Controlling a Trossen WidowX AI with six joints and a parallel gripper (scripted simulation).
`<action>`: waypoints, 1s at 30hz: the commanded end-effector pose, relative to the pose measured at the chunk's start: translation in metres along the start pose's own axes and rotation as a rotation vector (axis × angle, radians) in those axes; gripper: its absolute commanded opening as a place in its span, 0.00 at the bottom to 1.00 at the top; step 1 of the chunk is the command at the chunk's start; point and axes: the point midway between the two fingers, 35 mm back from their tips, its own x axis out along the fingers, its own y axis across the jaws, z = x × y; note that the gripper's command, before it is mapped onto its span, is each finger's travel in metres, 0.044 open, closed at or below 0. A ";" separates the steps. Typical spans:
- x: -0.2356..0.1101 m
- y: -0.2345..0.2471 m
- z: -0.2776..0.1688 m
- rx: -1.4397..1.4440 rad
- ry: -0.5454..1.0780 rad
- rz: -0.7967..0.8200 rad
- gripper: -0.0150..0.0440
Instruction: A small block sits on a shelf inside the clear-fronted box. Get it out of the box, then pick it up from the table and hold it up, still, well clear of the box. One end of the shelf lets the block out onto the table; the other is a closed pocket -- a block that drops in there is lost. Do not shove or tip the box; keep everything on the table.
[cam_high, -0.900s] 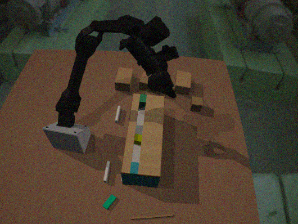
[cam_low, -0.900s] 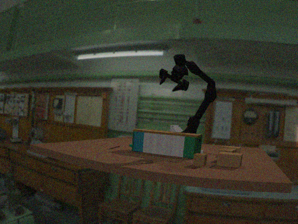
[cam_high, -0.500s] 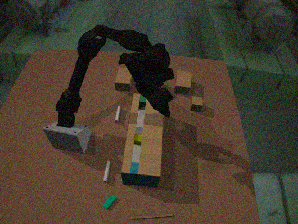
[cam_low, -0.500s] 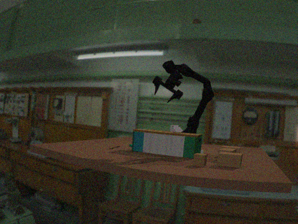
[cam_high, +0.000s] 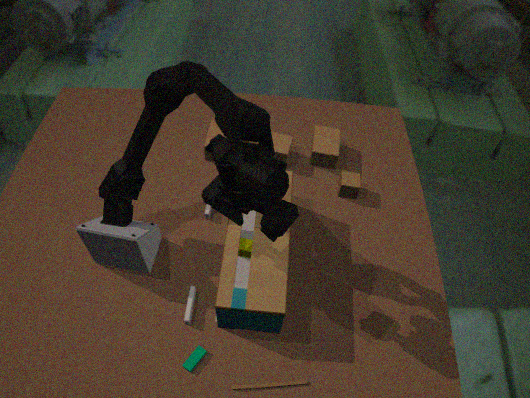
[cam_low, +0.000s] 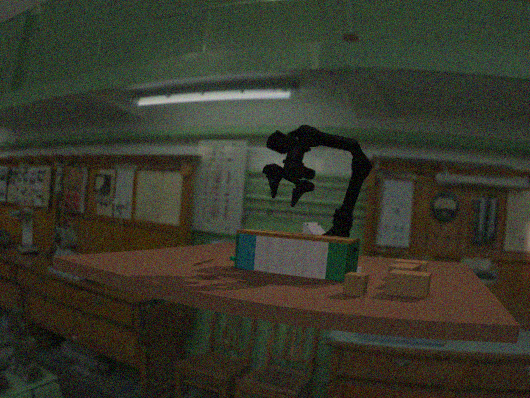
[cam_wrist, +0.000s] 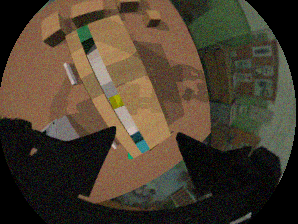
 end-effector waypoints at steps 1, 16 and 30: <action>0.039 0.055 -0.033 -0.395 -0.126 0.279 0.93; 0.048 0.071 -0.038 -0.520 -0.206 0.344 0.93; 0.060 0.073 -0.039 -0.520 -0.205 0.343 0.93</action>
